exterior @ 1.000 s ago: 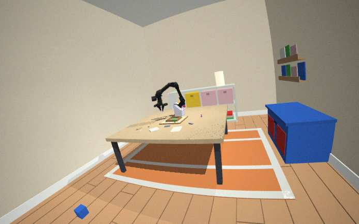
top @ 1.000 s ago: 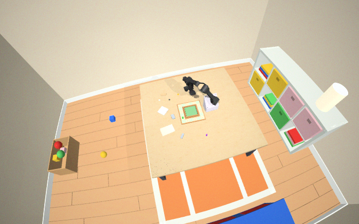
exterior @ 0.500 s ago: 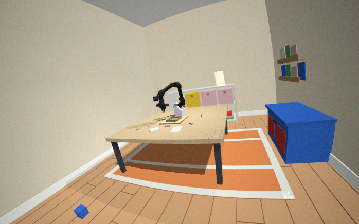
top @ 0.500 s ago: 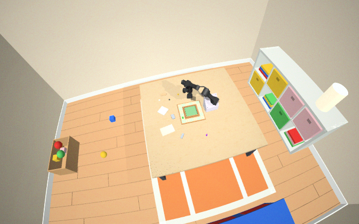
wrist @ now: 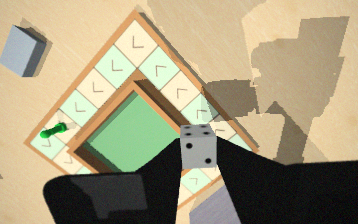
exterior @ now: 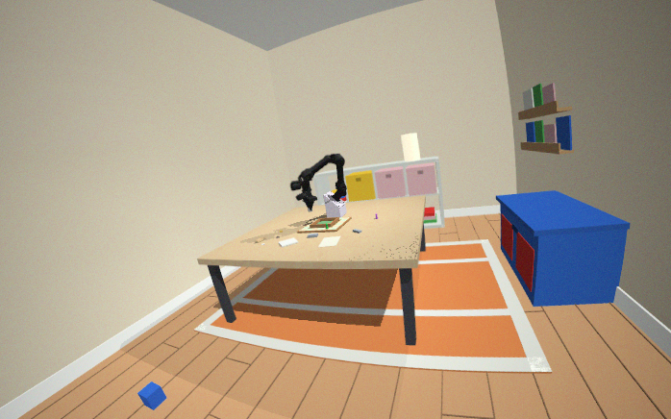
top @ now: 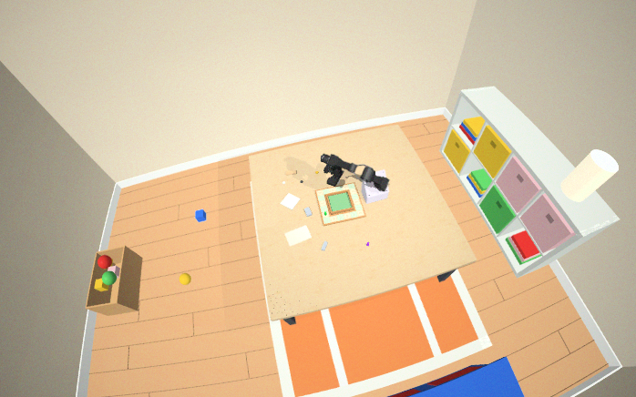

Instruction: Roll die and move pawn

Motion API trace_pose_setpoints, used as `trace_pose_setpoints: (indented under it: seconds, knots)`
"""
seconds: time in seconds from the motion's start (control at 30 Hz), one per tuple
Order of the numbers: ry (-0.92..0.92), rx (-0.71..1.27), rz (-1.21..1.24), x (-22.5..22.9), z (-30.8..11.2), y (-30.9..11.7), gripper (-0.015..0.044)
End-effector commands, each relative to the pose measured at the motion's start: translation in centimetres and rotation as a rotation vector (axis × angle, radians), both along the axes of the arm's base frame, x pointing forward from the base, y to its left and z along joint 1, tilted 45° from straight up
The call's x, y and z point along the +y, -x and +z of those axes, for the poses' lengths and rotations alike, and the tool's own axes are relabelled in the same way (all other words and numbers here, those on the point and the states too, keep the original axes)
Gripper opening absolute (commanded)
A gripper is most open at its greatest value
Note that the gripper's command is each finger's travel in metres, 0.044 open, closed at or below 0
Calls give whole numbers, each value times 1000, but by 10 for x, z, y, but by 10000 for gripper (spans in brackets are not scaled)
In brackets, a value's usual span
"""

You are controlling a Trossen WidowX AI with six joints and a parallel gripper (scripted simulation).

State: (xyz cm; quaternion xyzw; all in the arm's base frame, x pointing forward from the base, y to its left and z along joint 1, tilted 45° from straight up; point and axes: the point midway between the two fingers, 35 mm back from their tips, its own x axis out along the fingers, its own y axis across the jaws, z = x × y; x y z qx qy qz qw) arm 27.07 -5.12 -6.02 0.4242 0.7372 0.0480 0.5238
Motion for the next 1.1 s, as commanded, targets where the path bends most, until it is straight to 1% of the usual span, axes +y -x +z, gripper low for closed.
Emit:
trace_pose_setpoints:
  seconds: [0.0, 0.9, 1.07]
  knots:
    - [11, 74, -93, 13, 10, -4, 0]
    - [46, 566, -594, 88, 50, -1, 0]
    - [47, 594, -620, 92, 52, 0, 0]
